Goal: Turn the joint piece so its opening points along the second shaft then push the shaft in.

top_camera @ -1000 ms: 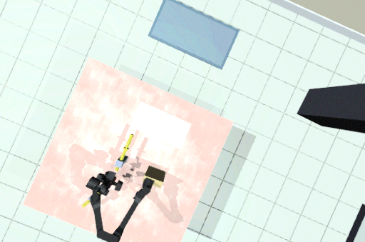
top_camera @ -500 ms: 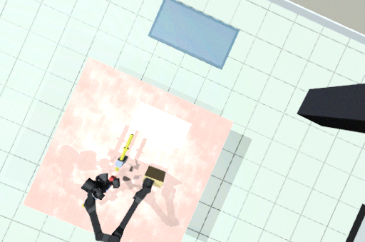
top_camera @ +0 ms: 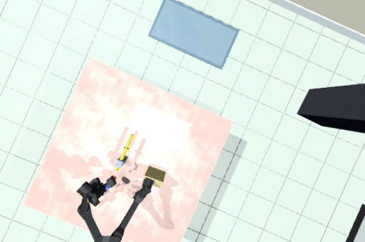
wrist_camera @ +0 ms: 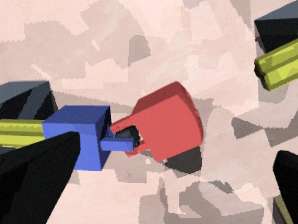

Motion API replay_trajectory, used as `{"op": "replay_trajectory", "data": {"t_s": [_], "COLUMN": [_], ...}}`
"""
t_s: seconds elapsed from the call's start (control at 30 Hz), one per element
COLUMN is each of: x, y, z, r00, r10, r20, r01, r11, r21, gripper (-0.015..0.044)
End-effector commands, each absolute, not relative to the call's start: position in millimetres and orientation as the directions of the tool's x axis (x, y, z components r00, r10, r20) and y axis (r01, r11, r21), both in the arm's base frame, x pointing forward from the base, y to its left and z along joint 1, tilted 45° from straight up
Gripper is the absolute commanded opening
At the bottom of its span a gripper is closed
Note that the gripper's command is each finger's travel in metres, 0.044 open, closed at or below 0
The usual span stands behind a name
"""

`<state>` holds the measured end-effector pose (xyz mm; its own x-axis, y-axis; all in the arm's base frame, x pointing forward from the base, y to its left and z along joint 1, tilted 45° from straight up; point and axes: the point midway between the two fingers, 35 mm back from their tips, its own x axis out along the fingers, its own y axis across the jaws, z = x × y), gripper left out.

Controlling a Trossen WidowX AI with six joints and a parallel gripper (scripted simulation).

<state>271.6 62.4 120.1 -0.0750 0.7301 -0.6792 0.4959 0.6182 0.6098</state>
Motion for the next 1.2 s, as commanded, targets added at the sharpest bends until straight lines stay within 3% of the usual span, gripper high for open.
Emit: {"op": "replay_trajectory", "data": {"t_s": [0.0, 0.47, 0.8, 1.17], "x": [271, 266, 266, 269], "y": [53, 29, 30, 23], "z": [130, 161, 157, 130], "r00": [-0.074, -0.084, -0.087, -0.118], "r10": [0.721, 0.703, 0.711, 0.772], "r20": [-0.689, -0.706, -0.698, -0.625], "r01": [0.368, -0.053, -0.009, 0.323], "r11": [0.662, 0.705, 0.7, 0.625], "r21": [0.653, 0.708, 0.714, 0.711], "gripper": [0.044, 0.044, 0.044, 0.044]}}
